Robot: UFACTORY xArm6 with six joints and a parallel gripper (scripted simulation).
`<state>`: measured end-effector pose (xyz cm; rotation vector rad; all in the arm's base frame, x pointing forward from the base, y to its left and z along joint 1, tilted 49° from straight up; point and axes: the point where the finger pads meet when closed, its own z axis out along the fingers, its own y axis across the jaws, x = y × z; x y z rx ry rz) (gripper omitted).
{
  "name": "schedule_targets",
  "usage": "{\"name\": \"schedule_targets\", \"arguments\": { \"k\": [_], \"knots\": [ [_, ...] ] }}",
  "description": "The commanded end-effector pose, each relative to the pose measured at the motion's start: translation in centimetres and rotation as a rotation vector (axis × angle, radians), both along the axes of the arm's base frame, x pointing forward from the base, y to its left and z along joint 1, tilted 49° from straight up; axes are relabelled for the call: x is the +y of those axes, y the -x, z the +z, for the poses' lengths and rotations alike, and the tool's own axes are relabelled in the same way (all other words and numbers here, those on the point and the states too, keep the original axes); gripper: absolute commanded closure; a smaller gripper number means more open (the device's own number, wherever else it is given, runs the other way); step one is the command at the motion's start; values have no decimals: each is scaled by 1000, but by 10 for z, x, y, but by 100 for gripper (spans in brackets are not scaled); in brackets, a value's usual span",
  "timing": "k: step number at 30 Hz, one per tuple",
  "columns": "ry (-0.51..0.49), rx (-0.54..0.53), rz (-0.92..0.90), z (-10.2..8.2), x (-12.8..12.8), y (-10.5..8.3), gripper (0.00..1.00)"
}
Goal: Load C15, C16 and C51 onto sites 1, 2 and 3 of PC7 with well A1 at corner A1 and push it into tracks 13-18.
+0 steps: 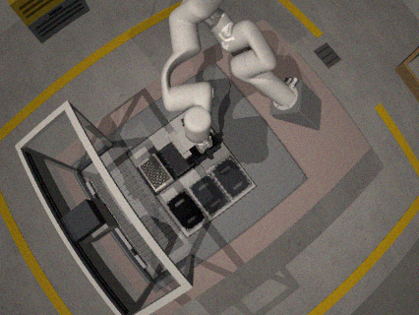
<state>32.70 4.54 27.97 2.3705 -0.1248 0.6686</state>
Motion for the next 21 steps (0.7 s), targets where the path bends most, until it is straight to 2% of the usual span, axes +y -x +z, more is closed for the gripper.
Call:
{"name": "schedule_targets", "arguments": {
  "k": [1, 3, 8, 12, 21],
  "knots": [
    [0, 7, 15, 2, -12, 17, 100],
    [0, 8, 15, 3, -18, 25, 100],
    [0, 8, 15, 3, -18, 26, 100],
    [29, 49, 59, 3, -18, 26, 100],
    [159, 236, 254, 3, -18, 26, 100]
  ]
}}
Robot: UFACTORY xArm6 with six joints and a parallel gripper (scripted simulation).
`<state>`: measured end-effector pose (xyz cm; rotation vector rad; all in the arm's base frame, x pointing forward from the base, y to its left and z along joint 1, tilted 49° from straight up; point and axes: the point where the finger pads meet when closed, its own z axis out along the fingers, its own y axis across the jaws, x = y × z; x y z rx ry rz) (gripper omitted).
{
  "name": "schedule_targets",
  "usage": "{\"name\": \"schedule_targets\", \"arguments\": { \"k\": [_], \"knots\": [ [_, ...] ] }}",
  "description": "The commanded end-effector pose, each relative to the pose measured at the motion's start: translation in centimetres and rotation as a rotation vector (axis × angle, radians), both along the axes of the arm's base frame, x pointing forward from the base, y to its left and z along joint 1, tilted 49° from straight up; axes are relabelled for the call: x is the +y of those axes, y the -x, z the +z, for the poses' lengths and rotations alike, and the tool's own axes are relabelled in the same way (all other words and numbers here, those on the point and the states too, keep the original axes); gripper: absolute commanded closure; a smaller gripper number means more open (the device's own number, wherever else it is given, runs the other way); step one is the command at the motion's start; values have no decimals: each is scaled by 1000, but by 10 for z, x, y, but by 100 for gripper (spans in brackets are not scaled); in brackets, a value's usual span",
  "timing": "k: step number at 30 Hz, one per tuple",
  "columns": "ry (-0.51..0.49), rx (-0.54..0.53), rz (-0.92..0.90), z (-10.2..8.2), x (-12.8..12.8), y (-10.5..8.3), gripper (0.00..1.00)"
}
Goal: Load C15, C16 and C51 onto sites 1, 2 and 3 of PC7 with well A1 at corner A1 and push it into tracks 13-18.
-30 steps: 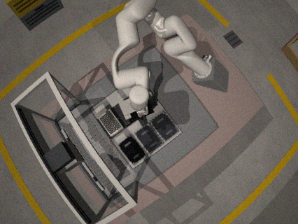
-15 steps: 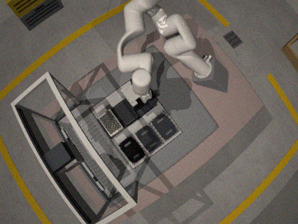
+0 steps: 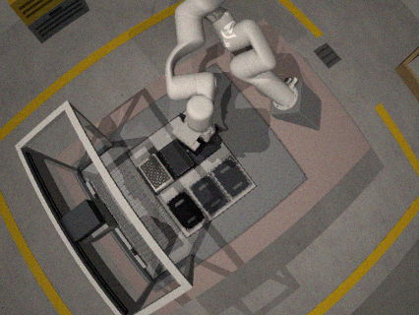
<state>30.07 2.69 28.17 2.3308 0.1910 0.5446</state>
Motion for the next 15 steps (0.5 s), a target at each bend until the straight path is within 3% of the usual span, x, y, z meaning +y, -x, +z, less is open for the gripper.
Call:
{"name": "schedule_targets", "arguments": {
  "k": [1, 15],
  "knots": [
    [59, 93, 99, 1, 0, 0, 100],
    [233, 342, 359, 1, 0, 0, 100]
  ]
}}
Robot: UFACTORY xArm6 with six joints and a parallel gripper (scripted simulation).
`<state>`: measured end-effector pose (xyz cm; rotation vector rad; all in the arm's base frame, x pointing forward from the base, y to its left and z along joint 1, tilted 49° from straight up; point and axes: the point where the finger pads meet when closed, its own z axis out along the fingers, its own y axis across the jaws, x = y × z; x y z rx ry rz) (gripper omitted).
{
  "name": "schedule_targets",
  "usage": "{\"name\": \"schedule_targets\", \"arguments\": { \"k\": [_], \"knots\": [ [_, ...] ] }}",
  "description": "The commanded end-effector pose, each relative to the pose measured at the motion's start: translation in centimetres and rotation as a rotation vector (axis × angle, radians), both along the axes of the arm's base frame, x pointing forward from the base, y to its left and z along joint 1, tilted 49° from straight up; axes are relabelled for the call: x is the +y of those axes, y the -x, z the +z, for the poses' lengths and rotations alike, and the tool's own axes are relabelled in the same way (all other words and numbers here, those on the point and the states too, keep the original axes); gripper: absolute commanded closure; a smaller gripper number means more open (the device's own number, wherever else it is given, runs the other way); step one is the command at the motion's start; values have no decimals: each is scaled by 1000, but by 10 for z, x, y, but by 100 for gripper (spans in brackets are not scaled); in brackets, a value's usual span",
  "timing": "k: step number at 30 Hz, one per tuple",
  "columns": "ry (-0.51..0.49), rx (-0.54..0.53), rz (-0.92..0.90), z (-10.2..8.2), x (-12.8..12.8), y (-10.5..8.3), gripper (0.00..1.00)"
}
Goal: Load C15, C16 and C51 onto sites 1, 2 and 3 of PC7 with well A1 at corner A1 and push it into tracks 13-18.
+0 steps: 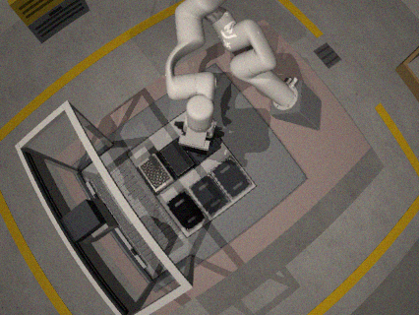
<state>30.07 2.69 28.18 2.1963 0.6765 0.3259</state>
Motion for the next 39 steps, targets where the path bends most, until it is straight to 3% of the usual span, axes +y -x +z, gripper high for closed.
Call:
{"name": "schedule_targets", "arguments": {
  "k": [1, 25, 39],
  "knots": [
    [58, 93, 98, 1, 0, 0, 100],
    [376, 543, 570, 1, 0, 0, 100],
    [376, 543, 570, 1, 0, 0, 100]
  ]
}}
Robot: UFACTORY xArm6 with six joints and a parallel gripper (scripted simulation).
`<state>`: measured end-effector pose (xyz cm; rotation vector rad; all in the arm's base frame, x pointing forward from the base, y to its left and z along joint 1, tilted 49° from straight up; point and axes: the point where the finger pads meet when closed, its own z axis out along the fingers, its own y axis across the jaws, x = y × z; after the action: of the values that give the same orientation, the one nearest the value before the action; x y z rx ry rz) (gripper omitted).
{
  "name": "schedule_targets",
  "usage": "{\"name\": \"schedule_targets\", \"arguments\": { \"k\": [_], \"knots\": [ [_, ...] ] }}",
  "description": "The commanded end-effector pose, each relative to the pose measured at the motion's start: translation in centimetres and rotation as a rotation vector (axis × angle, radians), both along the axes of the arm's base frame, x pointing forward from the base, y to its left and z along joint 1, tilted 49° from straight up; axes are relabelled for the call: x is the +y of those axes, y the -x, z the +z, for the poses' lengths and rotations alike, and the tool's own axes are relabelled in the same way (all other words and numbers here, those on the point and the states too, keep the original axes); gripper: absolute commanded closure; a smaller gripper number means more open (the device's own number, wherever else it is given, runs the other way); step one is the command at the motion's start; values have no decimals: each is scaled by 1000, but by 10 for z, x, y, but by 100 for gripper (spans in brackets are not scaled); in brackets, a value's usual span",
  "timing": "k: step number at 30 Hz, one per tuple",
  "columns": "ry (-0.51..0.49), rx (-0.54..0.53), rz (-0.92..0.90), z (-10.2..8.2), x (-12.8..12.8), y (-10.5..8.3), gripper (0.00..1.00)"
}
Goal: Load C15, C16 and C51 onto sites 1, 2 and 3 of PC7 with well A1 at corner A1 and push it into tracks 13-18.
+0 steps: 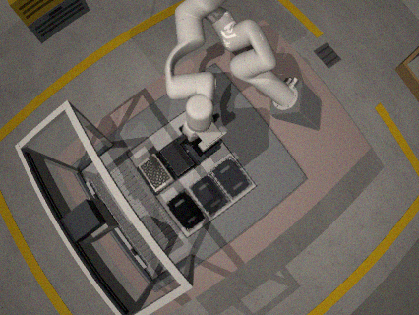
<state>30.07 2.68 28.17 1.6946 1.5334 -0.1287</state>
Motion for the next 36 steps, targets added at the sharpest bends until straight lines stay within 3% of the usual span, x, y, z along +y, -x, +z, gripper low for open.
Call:
{"name": "schedule_targets", "arguments": {
  "k": [1, 36],
  "knots": [
    [-1, -2, 1, 1, 0, 0, 100],
    [-1, -1, 1, -30, -28, -21, 100]
  ]
}}
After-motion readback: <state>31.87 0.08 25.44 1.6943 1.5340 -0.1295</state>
